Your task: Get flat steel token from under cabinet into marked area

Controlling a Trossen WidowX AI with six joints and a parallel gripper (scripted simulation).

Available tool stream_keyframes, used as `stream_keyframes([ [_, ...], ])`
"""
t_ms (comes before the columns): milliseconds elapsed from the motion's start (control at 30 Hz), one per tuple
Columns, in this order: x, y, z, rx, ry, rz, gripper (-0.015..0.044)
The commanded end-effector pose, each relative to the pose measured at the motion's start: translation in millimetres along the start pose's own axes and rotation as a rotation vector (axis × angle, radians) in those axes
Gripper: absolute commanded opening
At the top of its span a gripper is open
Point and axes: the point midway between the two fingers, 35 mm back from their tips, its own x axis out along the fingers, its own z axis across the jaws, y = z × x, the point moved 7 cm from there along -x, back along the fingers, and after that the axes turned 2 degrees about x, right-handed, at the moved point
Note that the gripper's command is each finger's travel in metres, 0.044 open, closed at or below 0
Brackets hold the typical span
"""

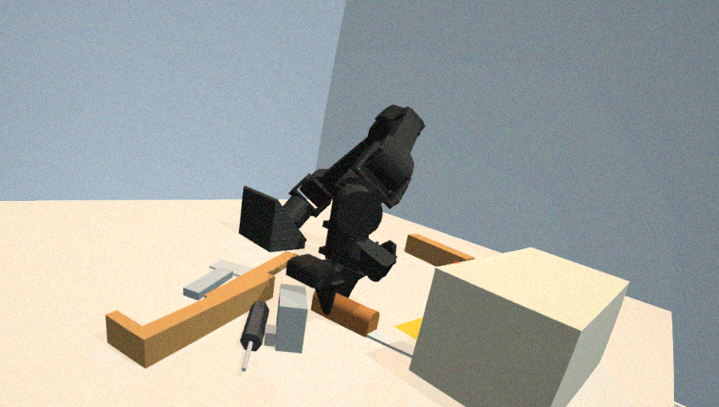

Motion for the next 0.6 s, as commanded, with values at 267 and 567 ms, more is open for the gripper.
stream_keyframes([
  [267,0,-13,1,-0.001,0.001,-0.003,0.0000],
  [567,-1,-23,1,-0.002,0.001,-0.004,0.0000],
])
